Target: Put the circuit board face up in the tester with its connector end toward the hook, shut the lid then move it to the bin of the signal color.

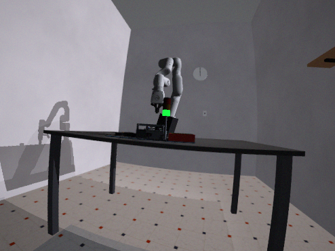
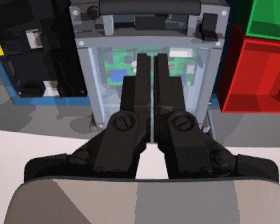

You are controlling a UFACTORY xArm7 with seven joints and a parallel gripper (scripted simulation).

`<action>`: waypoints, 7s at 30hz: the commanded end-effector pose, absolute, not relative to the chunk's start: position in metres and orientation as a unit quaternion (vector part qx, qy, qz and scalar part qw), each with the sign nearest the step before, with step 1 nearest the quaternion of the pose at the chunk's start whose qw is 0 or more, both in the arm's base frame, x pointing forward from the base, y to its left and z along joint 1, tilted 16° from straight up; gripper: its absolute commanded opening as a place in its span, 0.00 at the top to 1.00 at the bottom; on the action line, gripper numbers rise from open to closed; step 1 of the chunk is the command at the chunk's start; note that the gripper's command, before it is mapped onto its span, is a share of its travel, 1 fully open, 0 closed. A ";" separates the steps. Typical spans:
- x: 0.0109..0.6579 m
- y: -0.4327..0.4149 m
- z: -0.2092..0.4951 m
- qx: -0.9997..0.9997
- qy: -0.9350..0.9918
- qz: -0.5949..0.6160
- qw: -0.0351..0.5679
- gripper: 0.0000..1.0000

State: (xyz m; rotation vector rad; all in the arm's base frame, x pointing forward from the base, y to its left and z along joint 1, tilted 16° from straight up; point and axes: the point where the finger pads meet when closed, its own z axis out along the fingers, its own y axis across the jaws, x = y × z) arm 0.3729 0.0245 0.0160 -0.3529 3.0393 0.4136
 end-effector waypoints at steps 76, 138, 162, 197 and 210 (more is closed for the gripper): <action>0.361 0.103 -0.036 -0.114 0.984 0.133 0.028 1.00; 0.363 0.111 -0.063 -0.114 0.984 0.133 0.028 1.00; 0.362 0.100 -0.026 -0.114 0.984 0.133 0.028 1.00; 0.361 0.095 -0.005 -0.185 0.973 0.131 0.038 1.00; 0.361 0.095 -0.005 -0.357 0.924 0.122 0.061 1.00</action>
